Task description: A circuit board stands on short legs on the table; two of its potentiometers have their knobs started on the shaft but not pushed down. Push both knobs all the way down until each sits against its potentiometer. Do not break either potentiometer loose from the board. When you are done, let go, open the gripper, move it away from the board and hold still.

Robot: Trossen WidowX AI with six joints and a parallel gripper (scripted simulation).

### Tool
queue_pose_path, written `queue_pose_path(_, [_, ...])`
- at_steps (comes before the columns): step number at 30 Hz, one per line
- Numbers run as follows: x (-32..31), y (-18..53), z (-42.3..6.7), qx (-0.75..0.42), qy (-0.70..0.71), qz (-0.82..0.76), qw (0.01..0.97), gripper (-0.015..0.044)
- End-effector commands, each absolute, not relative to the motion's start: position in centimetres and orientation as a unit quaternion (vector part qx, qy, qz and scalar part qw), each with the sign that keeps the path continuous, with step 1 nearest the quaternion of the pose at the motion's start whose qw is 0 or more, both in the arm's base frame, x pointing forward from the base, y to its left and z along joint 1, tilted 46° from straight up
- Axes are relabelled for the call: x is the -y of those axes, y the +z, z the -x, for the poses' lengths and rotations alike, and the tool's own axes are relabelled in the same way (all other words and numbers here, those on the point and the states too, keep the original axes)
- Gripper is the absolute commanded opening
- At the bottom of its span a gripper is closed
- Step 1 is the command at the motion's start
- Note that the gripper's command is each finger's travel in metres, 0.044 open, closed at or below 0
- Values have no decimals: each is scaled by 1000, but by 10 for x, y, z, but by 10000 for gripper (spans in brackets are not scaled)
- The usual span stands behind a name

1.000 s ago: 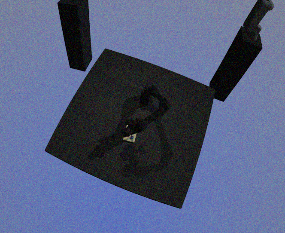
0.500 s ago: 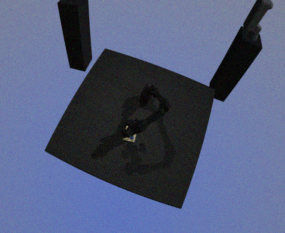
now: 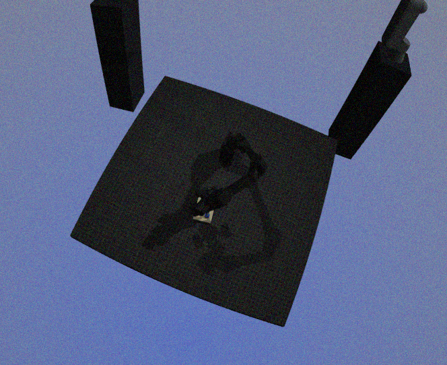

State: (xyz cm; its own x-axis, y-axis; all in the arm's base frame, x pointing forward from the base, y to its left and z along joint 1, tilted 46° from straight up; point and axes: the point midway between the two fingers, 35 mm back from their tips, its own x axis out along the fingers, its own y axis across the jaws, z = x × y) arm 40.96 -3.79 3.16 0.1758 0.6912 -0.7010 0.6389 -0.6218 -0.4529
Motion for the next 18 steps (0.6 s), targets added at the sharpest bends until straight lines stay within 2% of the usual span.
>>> queue_pose_path(1, [37,31,-410,434,472,767,31,0])
queue_pose_path(18, [36,30,-410,434,472,767,31,0])
